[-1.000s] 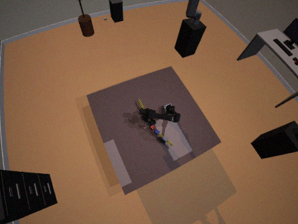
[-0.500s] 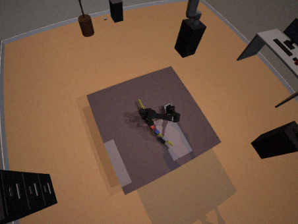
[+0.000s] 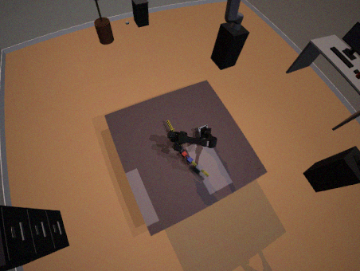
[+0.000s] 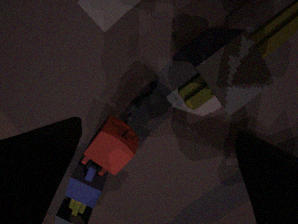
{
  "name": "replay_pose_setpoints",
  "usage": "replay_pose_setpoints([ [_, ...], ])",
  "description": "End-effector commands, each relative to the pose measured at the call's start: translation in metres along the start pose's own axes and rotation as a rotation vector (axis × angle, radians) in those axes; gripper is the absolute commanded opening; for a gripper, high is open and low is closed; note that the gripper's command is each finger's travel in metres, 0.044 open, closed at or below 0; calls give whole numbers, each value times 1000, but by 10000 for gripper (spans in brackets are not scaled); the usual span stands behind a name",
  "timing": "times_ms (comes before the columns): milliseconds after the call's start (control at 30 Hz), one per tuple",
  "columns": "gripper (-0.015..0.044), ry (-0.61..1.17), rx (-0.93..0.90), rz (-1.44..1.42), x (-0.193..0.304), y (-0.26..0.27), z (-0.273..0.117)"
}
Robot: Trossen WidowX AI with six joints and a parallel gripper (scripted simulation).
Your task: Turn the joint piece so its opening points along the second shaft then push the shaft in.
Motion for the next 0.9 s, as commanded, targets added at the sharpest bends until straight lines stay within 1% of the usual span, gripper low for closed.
replay_pose_setpoints([
  [0, 440, 7, -9, 114, 0, -1, 2],
  [533, 440, 34, -23, 594, -1, -2, 9],
  [733, 440, 35, -23, 614, -1, -2, 10],
  [867, 440, 33, -22, 614, -4, -3, 28],
])
Point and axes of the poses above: the point midway between the two fingers, 35 mm back from their tips, its own z axis out along the fingers, its own y axis across the jaws, x = y × z, the point moved 2 cm from there along -z, back along the fingers, and after that the axes turned 12 degrees about -z, right-handed, at the moved point
